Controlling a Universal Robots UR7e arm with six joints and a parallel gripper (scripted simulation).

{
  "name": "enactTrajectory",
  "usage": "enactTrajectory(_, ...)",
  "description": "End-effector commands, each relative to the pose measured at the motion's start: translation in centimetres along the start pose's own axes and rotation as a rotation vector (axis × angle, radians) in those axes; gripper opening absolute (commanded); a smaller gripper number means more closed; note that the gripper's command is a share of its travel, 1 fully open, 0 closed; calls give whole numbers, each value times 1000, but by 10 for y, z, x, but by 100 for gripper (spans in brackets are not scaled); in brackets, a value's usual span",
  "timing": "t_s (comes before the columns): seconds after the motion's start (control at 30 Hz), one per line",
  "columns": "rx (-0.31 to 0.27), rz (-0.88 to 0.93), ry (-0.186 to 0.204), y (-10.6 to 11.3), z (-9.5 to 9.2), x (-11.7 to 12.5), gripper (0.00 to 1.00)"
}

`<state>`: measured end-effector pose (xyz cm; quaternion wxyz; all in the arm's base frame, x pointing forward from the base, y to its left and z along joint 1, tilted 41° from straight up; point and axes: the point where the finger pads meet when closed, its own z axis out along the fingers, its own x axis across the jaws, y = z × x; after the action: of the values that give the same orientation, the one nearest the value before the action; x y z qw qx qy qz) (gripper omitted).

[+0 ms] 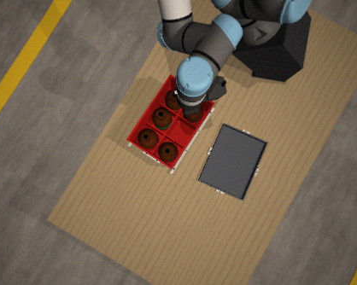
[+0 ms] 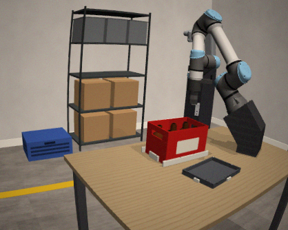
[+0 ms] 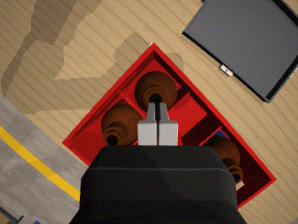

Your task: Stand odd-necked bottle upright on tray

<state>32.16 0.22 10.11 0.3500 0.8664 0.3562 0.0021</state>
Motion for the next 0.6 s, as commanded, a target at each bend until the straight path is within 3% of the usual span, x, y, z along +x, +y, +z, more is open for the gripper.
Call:
enactTrajectory(0.0,0,0,1,5,0,2,0)
enactTrajectory(0.17,1,1,1,42,-2,18,0)
enactTrajectory(0.5,0,1,1,156,-1,54,0)
enactTrajectory(0.57,0,1,1,156,-1,54,0)
